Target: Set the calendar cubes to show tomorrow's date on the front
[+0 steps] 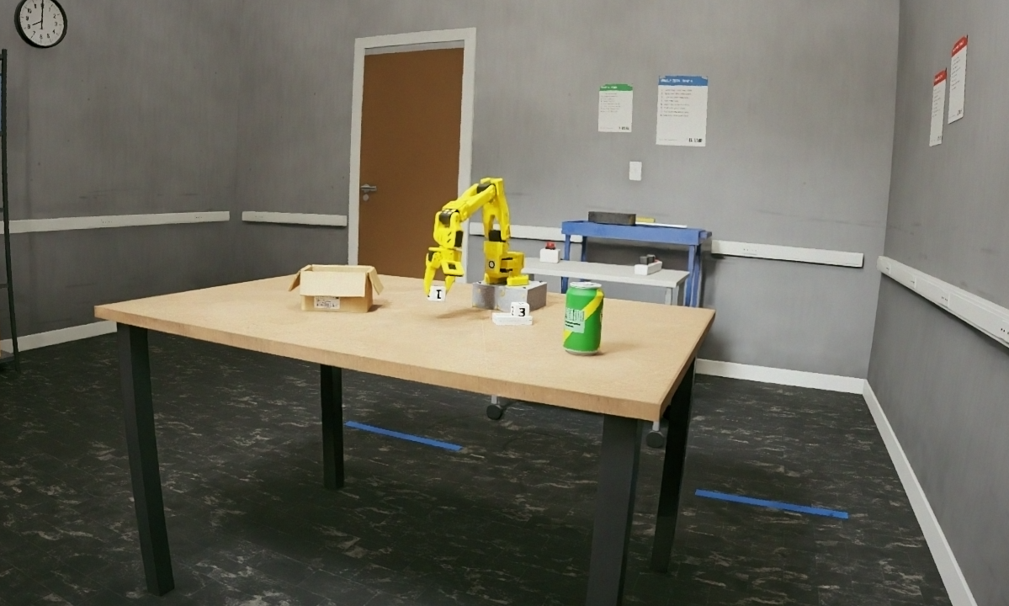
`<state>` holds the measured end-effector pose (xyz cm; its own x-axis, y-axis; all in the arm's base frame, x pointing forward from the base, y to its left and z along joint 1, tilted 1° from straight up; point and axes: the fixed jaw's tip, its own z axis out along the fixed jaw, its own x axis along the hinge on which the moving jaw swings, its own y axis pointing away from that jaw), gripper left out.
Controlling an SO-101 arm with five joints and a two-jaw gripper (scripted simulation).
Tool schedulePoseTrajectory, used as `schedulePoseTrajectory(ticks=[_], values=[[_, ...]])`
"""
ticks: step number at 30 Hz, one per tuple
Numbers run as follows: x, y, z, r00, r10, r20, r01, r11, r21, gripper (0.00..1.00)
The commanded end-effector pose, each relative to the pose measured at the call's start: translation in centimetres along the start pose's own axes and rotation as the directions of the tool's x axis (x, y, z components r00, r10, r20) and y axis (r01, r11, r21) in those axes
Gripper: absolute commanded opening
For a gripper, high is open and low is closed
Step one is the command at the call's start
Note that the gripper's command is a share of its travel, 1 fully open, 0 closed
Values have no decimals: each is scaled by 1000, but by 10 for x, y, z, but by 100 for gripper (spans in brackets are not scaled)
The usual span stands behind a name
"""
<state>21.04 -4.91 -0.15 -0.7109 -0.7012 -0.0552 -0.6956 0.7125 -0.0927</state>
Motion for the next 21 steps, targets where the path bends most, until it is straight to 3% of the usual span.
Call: schedulePoseTrajectory(ticks=[1, 5, 10, 12, 21], values=[[-3, 0, -2, 999, 28, 26, -29, 999, 34, 0], [-6, -3, 1, 990, 117, 76, -124, 988, 90, 0], [-10, -6, 4, 941, 272, 199, -306, 937, 167, 0], [-10, -6, 4, 941, 272, 199, -306, 937, 167, 0], [-14, -7, 1, 786, 451, 423, -564, 803, 191, 0]])
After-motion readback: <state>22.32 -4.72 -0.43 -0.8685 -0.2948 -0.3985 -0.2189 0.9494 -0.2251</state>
